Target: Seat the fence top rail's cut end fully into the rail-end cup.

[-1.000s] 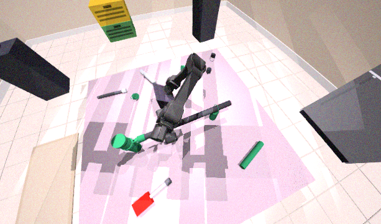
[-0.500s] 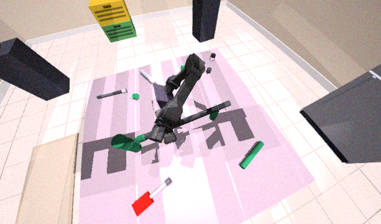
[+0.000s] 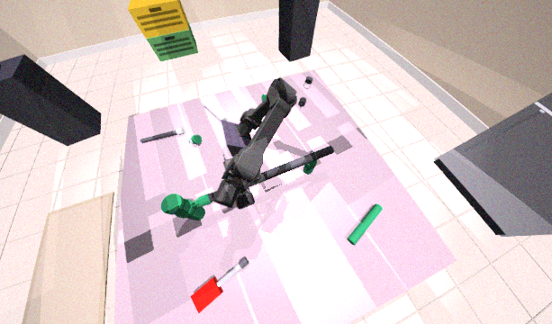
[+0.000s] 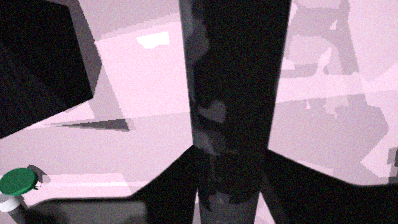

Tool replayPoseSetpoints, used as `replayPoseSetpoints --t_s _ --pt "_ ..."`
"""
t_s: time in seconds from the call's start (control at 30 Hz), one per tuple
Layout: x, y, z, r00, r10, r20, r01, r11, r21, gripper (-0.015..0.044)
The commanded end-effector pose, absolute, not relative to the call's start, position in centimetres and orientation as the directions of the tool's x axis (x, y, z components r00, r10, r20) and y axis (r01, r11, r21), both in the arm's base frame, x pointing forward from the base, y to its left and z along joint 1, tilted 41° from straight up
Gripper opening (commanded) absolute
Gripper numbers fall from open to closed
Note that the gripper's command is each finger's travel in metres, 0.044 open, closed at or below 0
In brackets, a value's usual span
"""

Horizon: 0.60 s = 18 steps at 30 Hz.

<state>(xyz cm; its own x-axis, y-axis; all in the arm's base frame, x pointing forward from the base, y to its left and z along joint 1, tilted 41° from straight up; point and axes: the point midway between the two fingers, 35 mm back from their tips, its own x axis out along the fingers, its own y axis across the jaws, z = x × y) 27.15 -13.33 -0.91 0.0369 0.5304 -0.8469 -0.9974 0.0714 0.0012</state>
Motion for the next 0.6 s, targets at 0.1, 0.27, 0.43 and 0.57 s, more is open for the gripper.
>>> replayPoseSetpoints --t_s 0.1,0.27,0.43,0.57 --pt "27.11 -14.28 -0.94 0.045 0.515 -0.856 -0.997 0.078 -0.005 0.0000" --pt "27.11 -14.44 -1.01 0.045 0.515 -0.856 -0.997 0.078 -0.005 0.0000" --pt "27.09 -14.58 -1.10 0.045 0.515 -0.856 -0.997 0.078 -0.005 0.0000" --pt "27.08 -14.70 -1.17 0.045 0.515 -0.856 -0.997 0.078 -0.005 0.0000"
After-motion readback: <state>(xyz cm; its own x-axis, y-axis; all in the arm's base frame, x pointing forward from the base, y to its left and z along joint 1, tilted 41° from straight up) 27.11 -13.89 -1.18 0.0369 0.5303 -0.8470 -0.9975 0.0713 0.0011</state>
